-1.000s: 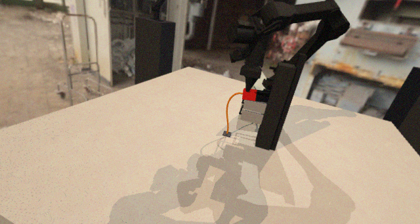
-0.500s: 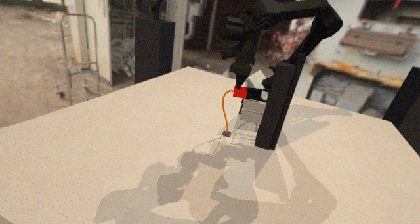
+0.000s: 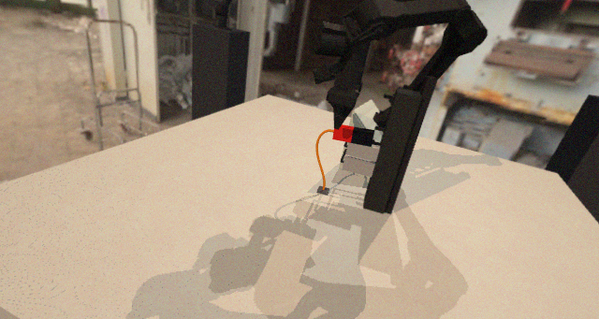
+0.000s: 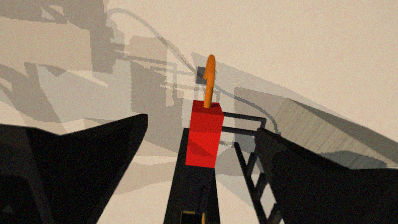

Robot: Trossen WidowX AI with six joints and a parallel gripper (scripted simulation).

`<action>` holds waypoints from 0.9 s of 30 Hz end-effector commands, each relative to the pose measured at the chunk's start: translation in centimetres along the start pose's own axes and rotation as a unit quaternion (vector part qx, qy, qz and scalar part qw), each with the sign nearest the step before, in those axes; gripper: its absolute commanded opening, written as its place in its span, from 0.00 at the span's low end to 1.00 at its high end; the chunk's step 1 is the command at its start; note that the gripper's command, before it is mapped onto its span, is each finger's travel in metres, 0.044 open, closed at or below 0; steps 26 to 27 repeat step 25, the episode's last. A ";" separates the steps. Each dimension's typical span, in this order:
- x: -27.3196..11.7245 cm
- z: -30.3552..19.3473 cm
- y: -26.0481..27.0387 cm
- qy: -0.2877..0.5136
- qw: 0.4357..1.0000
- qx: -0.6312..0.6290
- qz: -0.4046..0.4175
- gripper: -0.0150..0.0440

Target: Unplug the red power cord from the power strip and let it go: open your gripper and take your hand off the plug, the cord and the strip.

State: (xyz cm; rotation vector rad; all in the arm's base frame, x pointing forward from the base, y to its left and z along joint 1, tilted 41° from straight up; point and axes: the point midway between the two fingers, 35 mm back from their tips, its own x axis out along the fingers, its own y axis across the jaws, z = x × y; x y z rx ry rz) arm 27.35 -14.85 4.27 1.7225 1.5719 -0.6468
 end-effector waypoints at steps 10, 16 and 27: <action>-1.0 5.2 -0.2 -0.002 1.000 0.001 0.000 1.00; -1.0 5.2 -0.2 -0.002 1.000 0.001 0.000 1.00; -1.0 5.2 -0.2 -0.002 1.000 0.001 0.000 1.00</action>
